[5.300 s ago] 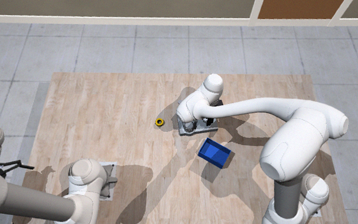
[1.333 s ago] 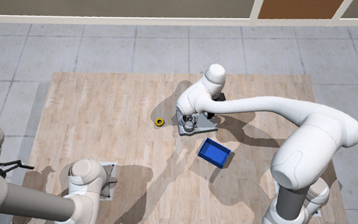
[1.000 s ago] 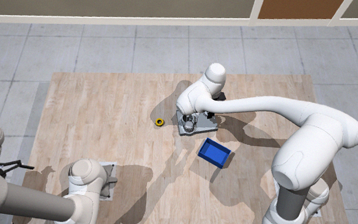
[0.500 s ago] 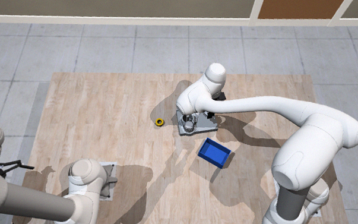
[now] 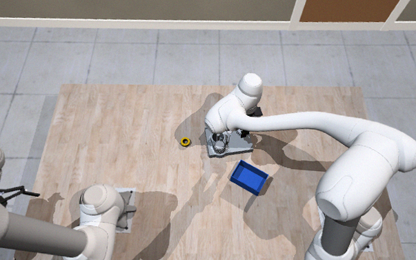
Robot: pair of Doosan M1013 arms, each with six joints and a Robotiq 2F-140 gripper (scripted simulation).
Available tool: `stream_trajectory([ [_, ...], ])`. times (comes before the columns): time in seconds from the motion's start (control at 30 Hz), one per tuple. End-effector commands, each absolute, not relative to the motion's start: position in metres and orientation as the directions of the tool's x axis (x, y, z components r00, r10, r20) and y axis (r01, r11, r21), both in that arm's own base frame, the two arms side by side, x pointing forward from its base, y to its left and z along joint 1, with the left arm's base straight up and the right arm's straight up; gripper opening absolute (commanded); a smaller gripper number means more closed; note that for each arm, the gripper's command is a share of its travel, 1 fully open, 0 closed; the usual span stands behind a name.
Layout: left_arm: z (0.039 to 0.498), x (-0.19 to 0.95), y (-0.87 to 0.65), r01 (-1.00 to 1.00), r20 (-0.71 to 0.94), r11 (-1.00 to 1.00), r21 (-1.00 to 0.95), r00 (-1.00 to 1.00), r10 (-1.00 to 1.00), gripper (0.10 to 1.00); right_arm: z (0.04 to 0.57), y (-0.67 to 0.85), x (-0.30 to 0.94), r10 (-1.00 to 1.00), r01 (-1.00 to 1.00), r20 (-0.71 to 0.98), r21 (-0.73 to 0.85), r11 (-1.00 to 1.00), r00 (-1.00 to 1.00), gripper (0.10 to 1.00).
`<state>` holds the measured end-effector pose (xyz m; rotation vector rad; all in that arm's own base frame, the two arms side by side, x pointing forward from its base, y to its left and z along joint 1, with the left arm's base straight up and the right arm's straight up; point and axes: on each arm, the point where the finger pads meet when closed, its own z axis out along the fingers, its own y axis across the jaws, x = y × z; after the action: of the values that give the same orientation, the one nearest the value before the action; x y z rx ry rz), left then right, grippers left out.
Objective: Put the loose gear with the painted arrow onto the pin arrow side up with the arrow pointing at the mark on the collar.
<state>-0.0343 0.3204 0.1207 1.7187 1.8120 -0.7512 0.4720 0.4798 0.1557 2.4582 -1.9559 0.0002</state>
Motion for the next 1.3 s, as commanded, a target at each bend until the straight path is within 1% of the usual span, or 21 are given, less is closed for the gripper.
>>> stream_trajectory([
  [0.0, 0.121, -0.034, 0.321, 0.999, -0.706, 0.037, -0.038, -0.053, 0.706, 1.000, 0.157, 0.480, 0.472, -0.974, -0.974, -0.001, -0.001, -0.225, 0.225, 0.099],
  [0.23, 0.121, -0.034, 0.321, 0.999, -0.706, 0.037, -0.038, -0.053, 0.706, 1.000, 0.157, 0.482, 0.472, -0.974, -0.974, -0.001, -0.001, -0.225, 0.225, 0.099],
  [0.4, 0.121, -0.034, 0.321, 0.999, -0.706, 0.037, -0.038, -0.053, 0.706, 1.000, 0.158, 0.567, 0.471, -0.974, -0.974, -0.001, -0.001, -0.225, 0.225, 0.099],
  [0.47, 0.121, -0.034, 0.321, 0.999, -0.706, 0.037, -0.038, -0.053, 0.706, 1.000, 0.158, 0.567, 0.471, -0.974, -0.974, -0.001, -0.001, -0.225, 0.225, 0.099],
  [0.53, 0.121, -0.034, 0.321, 0.999, -0.706, 0.037, -0.038, -0.053, 0.706, 1.000, 0.157, 0.599, 0.468, -0.974, -0.974, -0.001, -0.001, -0.225, 0.225, 0.099],
  [0.77, 0.121, -0.034, 0.321, 0.999, -0.706, 0.037, -0.038, -0.053, 0.706, 1.000, 0.157, 0.600, 0.468, -0.971, -0.971, -0.001, -0.001, -0.238, 0.238, 0.099],
  [1.03, 0.121, -0.034, 0.321, 0.999, -0.706, 0.037, -0.038, -0.053, 0.706, 1.000, 0.157, 0.600, 0.468, -0.951, -0.951, -0.001, -0.001, -0.310, 0.310, 0.099],
  [1.27, 0.121, -0.034, 0.321, 0.999, -0.706, 0.037, -0.038, -0.053, 0.706, 1.000, 0.157, 0.600, 0.468, -0.878, -0.878, -0.001, -0.001, -0.478, 0.478, 0.099],
])
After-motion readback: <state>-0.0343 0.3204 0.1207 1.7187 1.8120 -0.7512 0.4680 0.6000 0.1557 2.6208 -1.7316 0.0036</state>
